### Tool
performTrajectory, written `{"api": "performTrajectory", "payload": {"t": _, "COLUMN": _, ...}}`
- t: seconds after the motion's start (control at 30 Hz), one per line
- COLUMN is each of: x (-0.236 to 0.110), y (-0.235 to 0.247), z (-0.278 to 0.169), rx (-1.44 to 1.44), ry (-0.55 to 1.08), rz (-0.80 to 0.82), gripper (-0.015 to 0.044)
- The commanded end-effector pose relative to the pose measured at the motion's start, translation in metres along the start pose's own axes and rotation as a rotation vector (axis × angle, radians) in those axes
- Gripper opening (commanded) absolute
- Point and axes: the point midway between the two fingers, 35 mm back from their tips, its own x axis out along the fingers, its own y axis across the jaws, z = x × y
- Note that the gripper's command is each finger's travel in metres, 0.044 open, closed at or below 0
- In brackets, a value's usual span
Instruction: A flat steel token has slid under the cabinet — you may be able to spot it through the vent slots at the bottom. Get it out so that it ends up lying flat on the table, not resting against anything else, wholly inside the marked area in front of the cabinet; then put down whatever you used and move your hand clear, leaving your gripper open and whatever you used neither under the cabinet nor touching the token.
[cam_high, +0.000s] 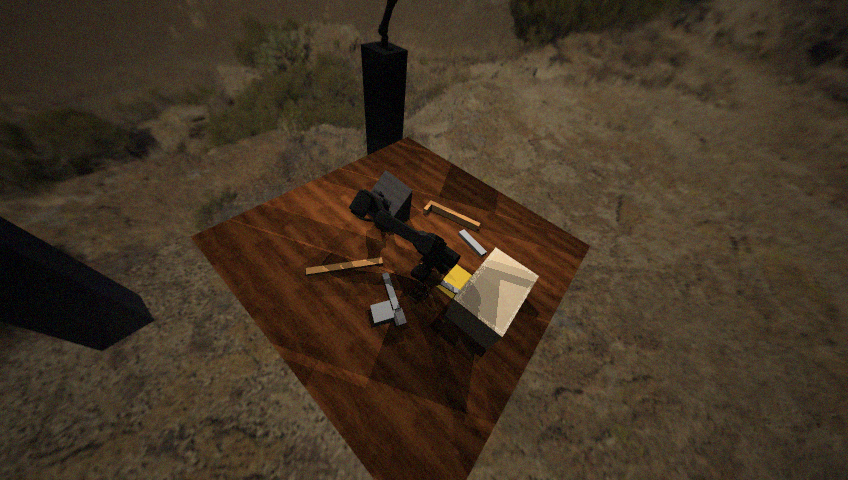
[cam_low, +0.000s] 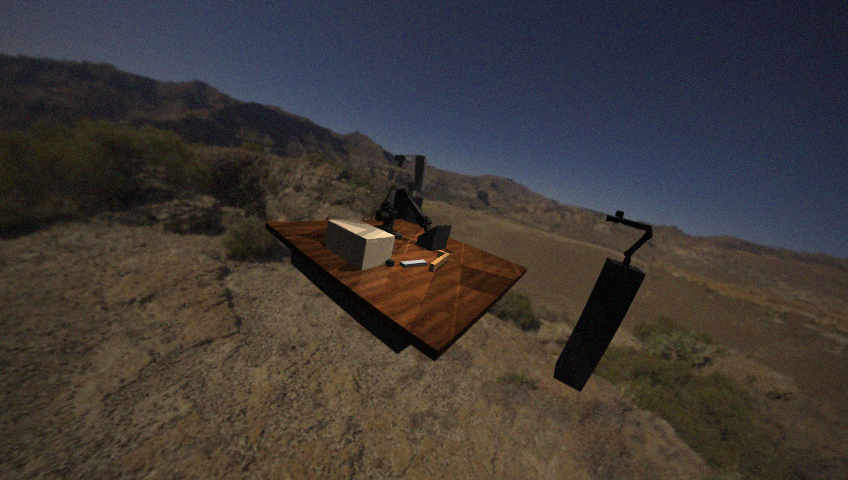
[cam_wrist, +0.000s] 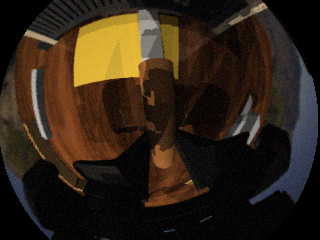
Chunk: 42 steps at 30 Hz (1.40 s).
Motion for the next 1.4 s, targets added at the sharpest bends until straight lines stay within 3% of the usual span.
{"api": "performTrajectory", "payload": {"t": 0.0, "x": 0.001, "y": 0.0, "z": -0.007, "rx": -0.006, "ry": 0.004, "rz": 0.0, "gripper": 0.0}}
{"api": "performTrajectory", "payload": {"t": 1.37, "x": 0.001, "y": -0.002, "z": -0.051, "rx": -0.008, "ry": 0.007, "rz": 0.0, "gripper": 0.0}}
